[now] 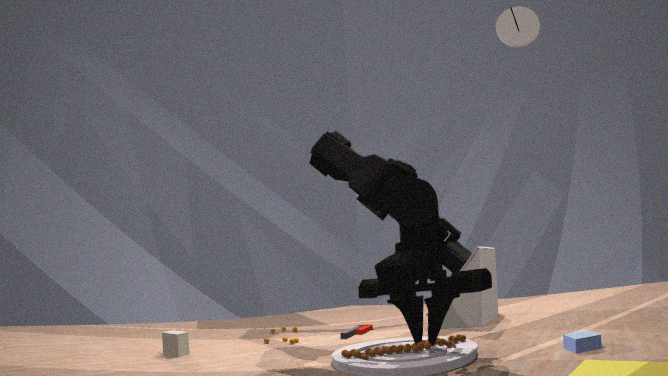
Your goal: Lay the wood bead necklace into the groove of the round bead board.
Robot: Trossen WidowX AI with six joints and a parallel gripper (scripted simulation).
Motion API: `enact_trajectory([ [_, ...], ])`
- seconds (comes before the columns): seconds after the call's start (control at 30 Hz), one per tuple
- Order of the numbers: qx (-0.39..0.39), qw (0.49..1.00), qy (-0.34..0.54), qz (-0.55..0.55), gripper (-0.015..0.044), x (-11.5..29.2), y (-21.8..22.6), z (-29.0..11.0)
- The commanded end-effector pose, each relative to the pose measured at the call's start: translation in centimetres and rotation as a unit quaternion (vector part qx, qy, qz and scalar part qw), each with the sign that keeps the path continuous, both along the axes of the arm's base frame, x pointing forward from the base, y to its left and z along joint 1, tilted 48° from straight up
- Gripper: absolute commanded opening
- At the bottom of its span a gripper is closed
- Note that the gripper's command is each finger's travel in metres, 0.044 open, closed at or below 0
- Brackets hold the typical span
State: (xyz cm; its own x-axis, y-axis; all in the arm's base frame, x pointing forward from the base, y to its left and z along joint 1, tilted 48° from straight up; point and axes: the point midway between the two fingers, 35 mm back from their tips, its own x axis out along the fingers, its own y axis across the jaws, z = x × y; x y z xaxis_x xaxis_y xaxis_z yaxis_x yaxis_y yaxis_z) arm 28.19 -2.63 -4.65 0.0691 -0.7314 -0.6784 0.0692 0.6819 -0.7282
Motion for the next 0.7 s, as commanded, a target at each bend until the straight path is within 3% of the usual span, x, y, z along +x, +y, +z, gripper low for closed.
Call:
enact_trajectory([
  [0.0,-0.001,1.000,0.002,0.000,0.0053,-0.01,0.14,0.13],
  [0.5,-0.003,1.000,0.005,0.001,0.0440,-0.03,0.45,0.40],
  [0.67,-0.003,1.000,0.005,0.001,0.0440,-0.03,0.45,0.40],
])
